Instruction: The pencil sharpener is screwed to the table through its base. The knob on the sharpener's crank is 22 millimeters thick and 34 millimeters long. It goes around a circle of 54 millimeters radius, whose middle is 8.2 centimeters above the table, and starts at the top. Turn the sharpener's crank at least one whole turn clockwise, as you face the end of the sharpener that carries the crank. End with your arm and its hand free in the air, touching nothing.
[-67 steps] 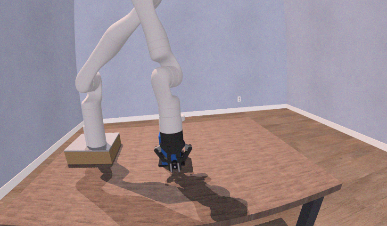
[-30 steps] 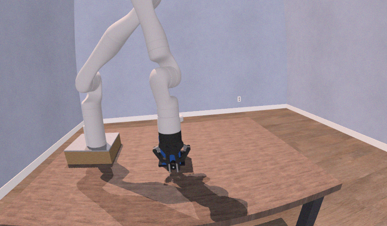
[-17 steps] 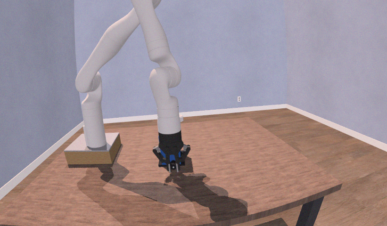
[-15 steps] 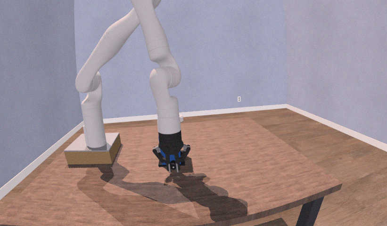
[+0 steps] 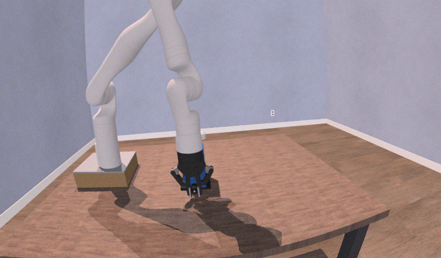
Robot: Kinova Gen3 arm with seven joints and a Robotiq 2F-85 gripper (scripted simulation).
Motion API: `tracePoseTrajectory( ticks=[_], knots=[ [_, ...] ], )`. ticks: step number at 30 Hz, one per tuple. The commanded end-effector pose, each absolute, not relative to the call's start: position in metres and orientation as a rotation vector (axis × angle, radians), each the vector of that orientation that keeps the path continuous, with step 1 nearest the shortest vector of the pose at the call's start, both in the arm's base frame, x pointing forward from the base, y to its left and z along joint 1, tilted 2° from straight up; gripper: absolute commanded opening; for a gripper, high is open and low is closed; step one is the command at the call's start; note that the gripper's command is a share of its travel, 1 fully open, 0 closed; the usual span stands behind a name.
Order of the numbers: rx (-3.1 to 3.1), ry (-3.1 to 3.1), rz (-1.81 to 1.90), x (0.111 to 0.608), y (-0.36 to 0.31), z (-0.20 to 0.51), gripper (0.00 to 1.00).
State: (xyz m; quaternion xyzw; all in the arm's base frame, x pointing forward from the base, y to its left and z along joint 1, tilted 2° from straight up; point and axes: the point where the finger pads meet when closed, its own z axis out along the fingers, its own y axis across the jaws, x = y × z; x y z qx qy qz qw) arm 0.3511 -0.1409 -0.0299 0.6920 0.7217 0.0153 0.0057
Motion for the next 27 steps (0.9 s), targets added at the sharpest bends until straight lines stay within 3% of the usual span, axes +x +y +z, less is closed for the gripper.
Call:
tracePoseTrajectory(
  ticks=[1, 27],
  knots=[
    [2.172, 2.258, 0.047, 0.346, -0.141, -0.03, 0.0],
    [2.172, 2.258, 0.047, 0.302, -0.143, 0.0, 0.0]
  ],
)
